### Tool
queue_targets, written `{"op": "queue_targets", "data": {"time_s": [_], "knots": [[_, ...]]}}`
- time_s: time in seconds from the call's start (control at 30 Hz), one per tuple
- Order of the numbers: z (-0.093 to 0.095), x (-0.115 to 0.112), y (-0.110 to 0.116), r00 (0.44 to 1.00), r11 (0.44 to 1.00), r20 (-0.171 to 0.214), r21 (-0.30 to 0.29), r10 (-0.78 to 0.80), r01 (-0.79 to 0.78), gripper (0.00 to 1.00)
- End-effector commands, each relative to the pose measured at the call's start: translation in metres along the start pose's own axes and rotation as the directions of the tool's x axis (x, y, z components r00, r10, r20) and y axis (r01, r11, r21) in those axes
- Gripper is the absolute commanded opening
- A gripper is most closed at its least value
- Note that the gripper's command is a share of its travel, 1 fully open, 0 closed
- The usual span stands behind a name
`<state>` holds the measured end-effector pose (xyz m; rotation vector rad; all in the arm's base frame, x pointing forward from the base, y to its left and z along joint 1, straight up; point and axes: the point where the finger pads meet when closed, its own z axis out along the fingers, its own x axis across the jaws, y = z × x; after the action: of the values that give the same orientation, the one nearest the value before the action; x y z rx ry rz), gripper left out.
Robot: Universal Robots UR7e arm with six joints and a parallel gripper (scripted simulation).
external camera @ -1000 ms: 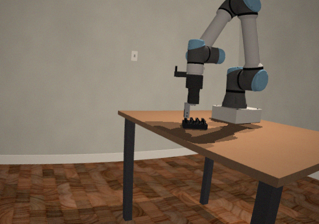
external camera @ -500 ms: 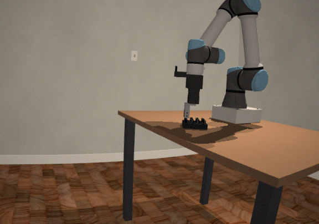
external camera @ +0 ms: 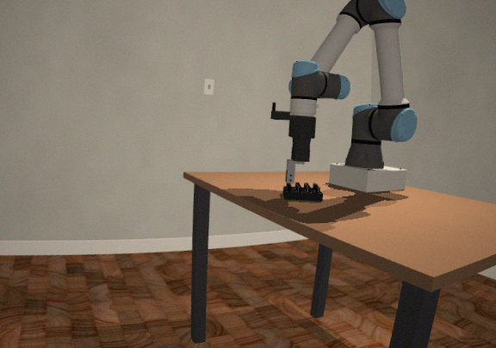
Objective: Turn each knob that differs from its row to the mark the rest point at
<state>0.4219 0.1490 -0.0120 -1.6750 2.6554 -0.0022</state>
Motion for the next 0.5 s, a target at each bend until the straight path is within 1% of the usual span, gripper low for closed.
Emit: {"op": "queue_targets", "data": {"time_s": [0.0, 0.47], "knots": [[-0.0004, -0.0002, -0.0004, 1.0, 1.0, 0.001, 0.001, 0.0, 0.0, 0.46], [0.0058, -0.0002, -0.0004, 1.0, 1.0, 0.001, 0.001, 0.0, 0.0, 0.46]]}}
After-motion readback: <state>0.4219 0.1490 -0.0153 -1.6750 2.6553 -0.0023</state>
